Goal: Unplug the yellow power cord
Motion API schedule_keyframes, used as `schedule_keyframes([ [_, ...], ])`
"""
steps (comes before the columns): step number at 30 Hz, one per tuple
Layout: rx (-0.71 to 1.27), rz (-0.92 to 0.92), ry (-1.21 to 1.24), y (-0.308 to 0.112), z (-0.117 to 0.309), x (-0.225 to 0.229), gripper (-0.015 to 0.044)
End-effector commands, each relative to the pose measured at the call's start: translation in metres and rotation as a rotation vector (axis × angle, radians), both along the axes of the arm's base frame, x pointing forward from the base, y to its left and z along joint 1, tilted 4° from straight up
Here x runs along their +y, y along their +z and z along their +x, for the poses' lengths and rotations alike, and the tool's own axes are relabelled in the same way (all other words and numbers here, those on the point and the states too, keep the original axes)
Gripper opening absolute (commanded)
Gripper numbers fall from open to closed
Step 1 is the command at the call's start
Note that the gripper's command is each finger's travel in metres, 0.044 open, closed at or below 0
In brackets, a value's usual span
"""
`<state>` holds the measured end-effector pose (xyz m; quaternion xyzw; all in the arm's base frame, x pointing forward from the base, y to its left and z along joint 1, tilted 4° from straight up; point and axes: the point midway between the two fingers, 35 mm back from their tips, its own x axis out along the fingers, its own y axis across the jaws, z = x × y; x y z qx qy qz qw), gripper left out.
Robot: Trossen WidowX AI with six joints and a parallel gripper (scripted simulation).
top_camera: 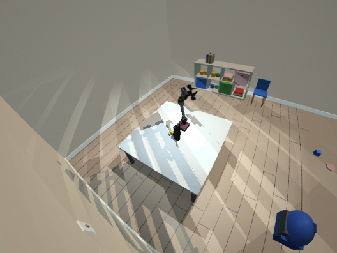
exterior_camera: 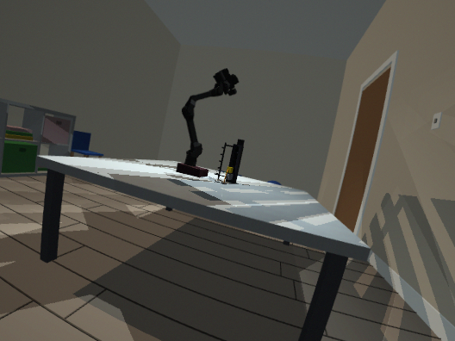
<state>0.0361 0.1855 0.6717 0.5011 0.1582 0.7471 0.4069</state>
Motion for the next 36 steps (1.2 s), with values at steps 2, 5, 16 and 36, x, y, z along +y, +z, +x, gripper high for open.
schedule_keyframes([
  [2,0.098,-0.079,-0.151,-0.022,0.054,0.023,0.016],
  [5,0.154,-0.123,-0.24,-0.037,0.085,0.03,0.016],
  [16,0.362,-0.284,-0.56,-0.104,0.194,0.028,0.016],
  [36,0.779,-0.596,-1.096,-0.258,0.335,-0.074,0.016],
])
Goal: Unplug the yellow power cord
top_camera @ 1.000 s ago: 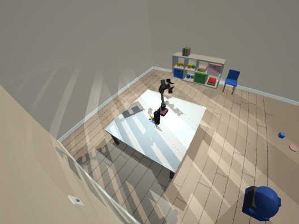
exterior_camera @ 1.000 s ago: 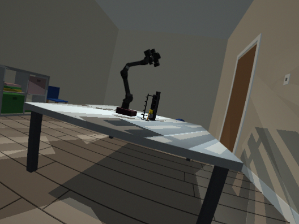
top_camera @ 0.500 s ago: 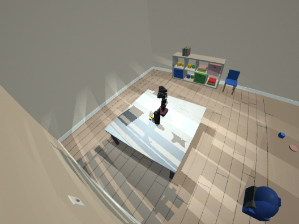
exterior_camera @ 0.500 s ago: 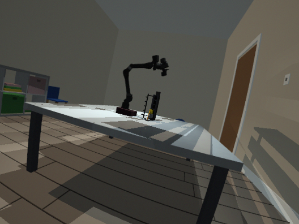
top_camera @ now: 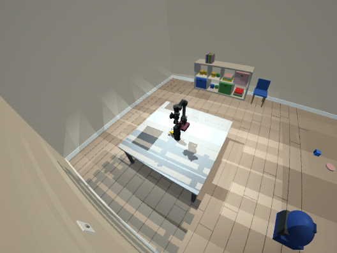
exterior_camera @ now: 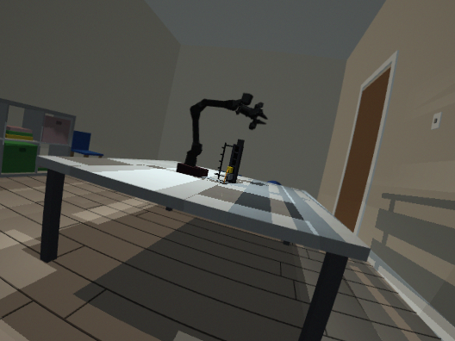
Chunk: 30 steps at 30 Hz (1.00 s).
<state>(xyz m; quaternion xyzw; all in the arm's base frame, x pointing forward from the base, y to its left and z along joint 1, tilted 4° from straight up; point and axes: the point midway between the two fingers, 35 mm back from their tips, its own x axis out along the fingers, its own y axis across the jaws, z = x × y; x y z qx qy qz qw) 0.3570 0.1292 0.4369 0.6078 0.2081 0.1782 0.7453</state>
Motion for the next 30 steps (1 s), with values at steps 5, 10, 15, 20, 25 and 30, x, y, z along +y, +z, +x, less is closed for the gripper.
schedule_keyframes([
  [5,0.194,-0.1,-0.187,-0.067,0.03,-0.056,0.016],
  [10,0.337,-0.157,-0.301,-0.112,0.037,-0.096,0.016],
  [15,0.49,-0.202,-0.39,-0.156,0.035,-0.131,0.016],
  [20,0.761,-0.216,-0.47,-0.221,0.016,-0.162,0.016],
  [25,1.068,-0.22,-0.545,-0.283,-0.023,-0.19,0.016],
  [30,1.365,-0.213,-0.597,-0.327,-0.072,-0.209,0.016],
])
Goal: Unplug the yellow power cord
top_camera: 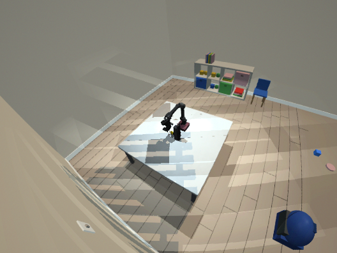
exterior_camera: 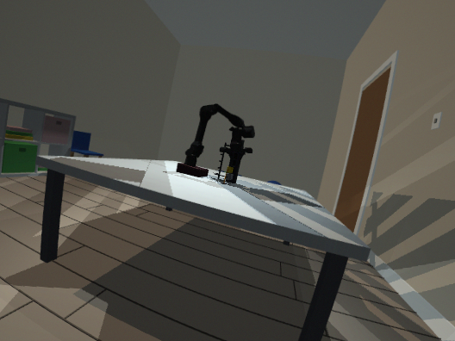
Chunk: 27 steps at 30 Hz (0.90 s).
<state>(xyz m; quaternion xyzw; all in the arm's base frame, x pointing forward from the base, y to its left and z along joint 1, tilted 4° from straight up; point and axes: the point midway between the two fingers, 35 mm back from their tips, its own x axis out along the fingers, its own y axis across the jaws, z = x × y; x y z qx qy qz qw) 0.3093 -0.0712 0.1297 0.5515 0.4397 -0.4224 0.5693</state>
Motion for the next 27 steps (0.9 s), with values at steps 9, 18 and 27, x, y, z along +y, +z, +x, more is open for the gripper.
schedule_keyframes([
  [9,0.169,0.025,-0.064,-0.024,-0.028,-0.008,0.016],
  [18,0.169,0.026,-0.064,-0.024,-0.028,0.006,0.016],
  [27,0.169,0.027,-0.064,-0.024,-0.028,0.02,0.016],
])
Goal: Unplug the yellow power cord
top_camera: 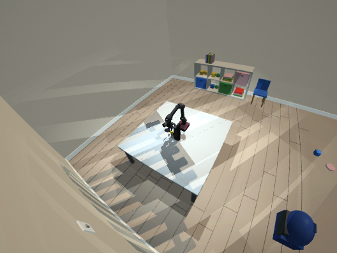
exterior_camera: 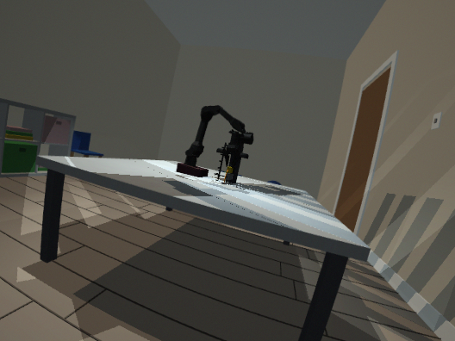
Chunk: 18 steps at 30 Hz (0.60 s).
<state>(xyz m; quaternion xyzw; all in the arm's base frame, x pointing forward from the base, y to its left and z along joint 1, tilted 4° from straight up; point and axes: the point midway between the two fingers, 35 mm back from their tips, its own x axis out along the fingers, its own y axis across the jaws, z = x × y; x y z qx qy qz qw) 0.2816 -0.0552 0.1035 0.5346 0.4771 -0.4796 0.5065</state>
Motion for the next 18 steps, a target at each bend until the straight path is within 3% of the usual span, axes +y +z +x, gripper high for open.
schedule_keyframes([
  [1,-0.006,-0.004,-0.001,0.002,-0.001,0.006,0.016],
  [18,-0.006,-0.003,-0.001,-0.009,0.0,0.015,0.016],
])
